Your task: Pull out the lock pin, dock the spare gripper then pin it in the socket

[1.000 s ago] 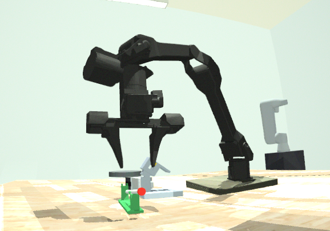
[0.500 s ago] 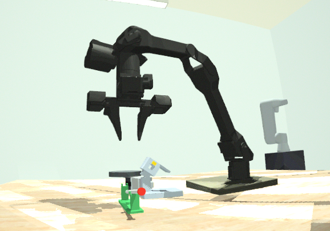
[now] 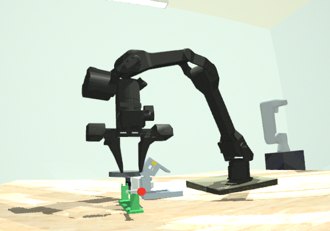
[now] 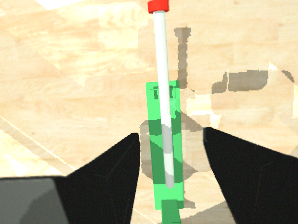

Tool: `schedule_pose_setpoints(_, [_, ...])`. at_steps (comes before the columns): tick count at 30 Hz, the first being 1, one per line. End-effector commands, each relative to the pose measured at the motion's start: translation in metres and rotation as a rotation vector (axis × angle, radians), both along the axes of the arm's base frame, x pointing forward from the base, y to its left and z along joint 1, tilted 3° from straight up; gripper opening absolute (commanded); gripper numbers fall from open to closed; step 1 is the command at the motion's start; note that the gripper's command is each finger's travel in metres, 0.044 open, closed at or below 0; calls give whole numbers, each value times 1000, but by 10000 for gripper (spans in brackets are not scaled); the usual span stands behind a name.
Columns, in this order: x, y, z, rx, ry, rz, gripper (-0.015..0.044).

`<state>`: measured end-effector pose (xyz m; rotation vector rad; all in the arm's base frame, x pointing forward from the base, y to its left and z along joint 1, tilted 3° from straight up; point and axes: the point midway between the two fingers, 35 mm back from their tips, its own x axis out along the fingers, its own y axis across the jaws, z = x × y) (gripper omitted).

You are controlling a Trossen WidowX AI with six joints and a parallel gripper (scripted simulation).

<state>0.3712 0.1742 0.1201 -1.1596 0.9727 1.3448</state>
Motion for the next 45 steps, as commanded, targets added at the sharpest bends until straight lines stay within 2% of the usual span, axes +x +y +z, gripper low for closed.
schedule_pose_setpoints(1, [0,0,-9,-5,-1,-4,180])
schedule_pose_setpoints(34, [3,0,-63,-5,-1,-4,180])
schedule_pose_setpoints(43, [3,0,-64,-5,-1,-4,180])
schedule_pose_setpoints(45, [3,0,-64,-5,-1,-4,128])
